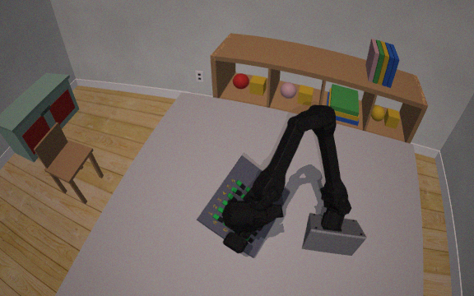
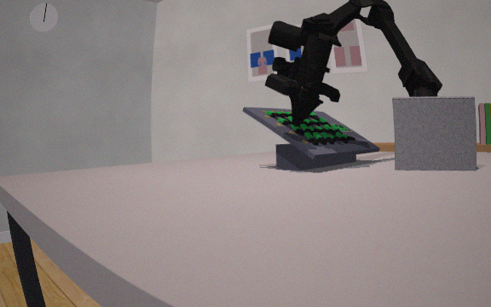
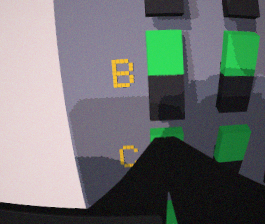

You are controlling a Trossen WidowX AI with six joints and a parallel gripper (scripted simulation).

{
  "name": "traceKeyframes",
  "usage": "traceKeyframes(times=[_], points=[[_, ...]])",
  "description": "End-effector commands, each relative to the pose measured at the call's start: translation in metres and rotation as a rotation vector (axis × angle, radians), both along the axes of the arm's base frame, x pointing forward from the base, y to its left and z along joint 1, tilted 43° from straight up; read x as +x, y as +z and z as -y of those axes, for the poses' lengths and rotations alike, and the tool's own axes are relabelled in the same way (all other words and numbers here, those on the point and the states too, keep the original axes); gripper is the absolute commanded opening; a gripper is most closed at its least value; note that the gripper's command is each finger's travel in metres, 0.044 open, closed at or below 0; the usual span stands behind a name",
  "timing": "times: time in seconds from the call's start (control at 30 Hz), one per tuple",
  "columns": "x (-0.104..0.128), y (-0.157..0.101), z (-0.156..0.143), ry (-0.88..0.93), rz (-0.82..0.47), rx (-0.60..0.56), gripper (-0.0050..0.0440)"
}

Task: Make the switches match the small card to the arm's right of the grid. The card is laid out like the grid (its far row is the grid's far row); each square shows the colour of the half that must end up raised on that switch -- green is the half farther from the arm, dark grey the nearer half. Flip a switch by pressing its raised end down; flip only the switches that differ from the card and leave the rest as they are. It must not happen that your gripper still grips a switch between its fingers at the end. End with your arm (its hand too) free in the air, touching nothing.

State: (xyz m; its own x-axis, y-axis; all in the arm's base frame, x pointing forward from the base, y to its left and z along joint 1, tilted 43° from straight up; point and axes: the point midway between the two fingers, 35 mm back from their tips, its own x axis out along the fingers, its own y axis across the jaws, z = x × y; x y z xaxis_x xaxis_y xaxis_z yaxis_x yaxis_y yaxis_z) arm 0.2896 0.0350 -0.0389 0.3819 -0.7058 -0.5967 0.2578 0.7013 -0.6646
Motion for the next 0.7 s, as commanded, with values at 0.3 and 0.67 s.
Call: traceKeyframes(times=[0.3, 0.67], points=[[-0.0002, -0.0017, 0.0029, -0.002, -0.004, -0.005, 0.0], [0.0003, -0.0004, 0.0002, 0.0, 0.0, 0.0, 0.0]])
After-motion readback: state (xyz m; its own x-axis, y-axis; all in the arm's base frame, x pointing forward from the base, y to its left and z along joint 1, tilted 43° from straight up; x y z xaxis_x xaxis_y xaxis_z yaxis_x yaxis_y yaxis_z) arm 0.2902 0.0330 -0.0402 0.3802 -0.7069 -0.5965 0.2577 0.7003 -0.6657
